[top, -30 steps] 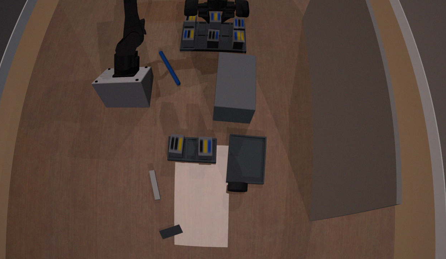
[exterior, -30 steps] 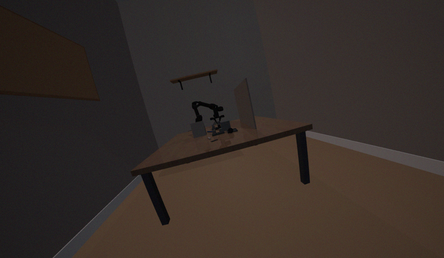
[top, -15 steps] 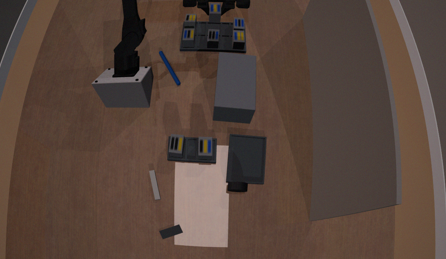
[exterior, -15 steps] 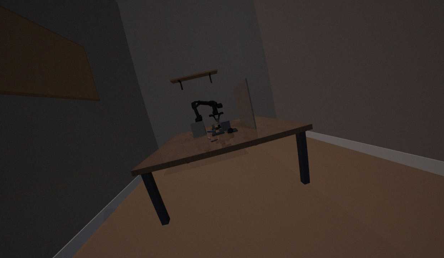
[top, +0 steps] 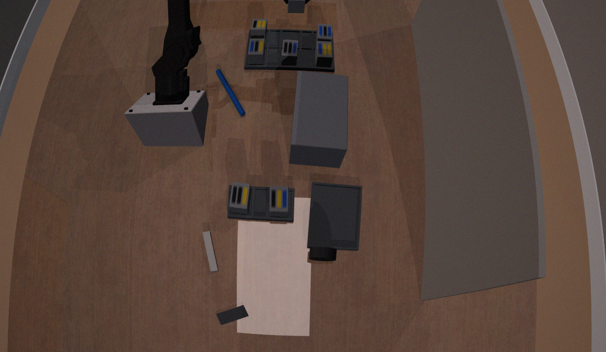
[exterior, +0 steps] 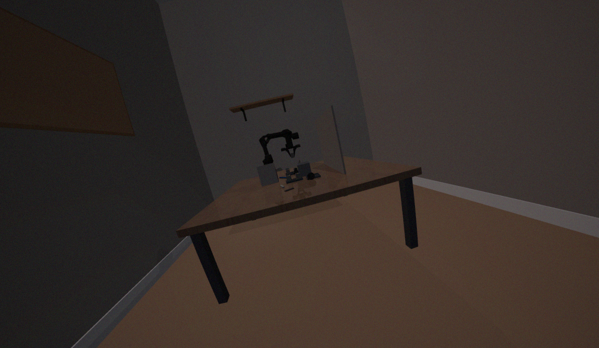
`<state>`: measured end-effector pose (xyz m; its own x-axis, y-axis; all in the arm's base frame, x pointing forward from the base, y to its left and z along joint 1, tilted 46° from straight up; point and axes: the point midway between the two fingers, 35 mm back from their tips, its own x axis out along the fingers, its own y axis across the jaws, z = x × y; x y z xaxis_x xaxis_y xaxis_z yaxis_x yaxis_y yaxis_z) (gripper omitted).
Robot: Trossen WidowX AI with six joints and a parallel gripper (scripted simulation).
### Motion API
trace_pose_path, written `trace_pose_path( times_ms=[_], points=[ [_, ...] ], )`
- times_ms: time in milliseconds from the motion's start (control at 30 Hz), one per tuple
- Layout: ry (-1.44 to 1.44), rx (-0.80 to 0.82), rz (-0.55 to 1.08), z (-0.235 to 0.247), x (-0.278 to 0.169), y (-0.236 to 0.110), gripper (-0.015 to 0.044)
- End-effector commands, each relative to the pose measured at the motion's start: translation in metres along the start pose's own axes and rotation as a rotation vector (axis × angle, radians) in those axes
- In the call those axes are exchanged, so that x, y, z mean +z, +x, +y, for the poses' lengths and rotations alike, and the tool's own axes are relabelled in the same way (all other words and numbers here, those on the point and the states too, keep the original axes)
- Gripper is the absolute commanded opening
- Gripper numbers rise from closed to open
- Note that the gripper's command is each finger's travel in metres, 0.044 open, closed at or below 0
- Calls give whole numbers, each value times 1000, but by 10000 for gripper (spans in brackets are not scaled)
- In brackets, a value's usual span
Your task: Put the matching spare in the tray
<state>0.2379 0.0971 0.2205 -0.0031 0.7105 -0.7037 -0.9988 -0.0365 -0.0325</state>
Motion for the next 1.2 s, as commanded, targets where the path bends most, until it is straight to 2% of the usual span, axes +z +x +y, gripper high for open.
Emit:
trace_pose_path(
  times_ms=[0,500,1167],
  points=[
    [-2,-4,-7,0,1,-10,0],
    [23,-8,28,-50,-54,-18,0],
    [93,-17,62,-99,-167,-29,0]
  ],
)
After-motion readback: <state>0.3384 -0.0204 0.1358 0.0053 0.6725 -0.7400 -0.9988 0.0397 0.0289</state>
